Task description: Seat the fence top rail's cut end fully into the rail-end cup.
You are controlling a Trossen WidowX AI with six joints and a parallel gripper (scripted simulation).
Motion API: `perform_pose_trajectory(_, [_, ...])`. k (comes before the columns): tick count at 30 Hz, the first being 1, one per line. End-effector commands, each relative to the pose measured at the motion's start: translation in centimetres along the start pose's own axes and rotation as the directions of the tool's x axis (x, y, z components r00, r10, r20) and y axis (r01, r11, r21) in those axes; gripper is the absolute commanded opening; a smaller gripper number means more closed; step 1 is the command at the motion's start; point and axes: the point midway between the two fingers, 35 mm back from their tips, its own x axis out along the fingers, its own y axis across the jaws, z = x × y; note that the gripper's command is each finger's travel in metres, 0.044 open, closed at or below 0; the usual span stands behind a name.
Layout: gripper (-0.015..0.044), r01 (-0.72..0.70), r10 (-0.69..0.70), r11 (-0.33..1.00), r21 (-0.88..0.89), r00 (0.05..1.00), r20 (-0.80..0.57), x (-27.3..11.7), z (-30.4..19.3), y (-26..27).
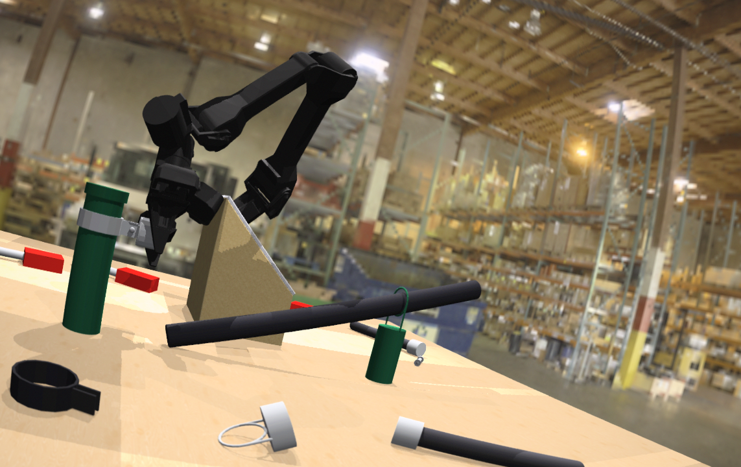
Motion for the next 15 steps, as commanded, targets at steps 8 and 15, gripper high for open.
perform_pose_trajectory(8, [0.0440,0.000,0.000,1.000,-0.003,1.000,0.000,-1.5,1.7,-1.0])
perform_pose_trajectory(15, [0.0440,-0.001,0.001,1.000,-0.005,1.000,0.001,-2.9,3.4,-1.8])
